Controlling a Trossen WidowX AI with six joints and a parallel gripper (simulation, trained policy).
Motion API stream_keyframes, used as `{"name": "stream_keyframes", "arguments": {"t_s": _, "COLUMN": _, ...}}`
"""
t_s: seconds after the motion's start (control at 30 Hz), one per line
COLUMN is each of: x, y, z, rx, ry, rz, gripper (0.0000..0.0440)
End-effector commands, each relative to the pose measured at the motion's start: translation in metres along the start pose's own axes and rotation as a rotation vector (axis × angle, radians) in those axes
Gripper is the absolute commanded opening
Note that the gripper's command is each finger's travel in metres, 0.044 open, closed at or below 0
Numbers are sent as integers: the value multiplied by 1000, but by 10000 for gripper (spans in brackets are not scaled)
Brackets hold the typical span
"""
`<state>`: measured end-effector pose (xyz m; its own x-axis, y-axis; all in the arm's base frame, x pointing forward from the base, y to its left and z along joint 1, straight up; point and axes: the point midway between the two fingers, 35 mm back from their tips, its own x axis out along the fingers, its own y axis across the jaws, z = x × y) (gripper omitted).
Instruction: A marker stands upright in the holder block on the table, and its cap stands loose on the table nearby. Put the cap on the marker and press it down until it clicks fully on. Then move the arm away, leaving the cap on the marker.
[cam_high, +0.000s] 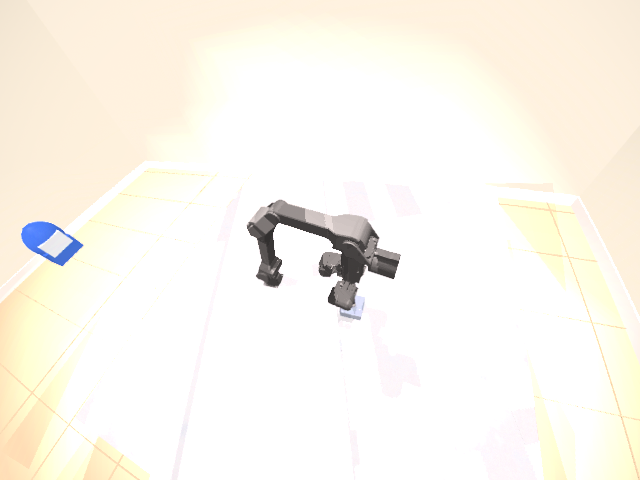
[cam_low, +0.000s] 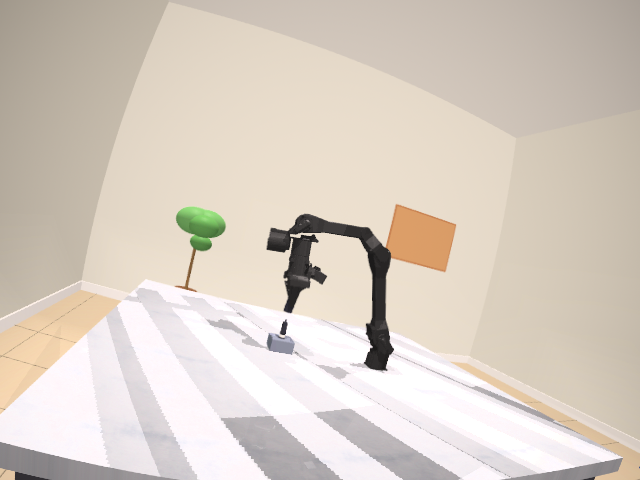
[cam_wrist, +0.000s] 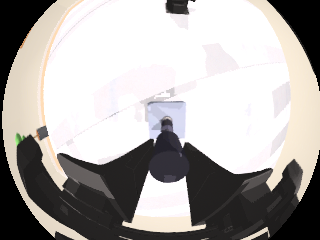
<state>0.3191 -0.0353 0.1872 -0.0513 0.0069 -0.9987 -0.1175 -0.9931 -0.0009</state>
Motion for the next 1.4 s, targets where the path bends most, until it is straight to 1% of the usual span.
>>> {"name": "stream_keyframes", "arguments": {"t_s": 0.0, "x": 7, "y": 2, "z": 3, "rx": 6, "ry": -27, "rz": -17, "gripper": 0}}
{"name": "stream_keyframes", "arguments": {"t_s": 0.5, "x": 33, "y": 1, "z": 0, "rx": 12, "ry": -55, "rz": -26, "gripper": 0}}
{"name": "stream_keyframes", "arguments": {"t_s": 1.13, "x": 80, "y": -1, "z": 1, "rx": 13, "ry": -95, "rz": -49, "gripper": 1}}
{"name": "stream_keyframes", "arguments": {"t_s": 1.27, "x": 88, "y": -1, "z": 3, "rx": 12, "ry": -110, "rz": -41, "gripper": 106}}
{"name": "stream_keyframes", "arguments": {"t_s": 1.37, "x": 90, "y": -1, "z": 6, "rx": 11, "ry": -118, "rz": -41, "gripper": 114}}
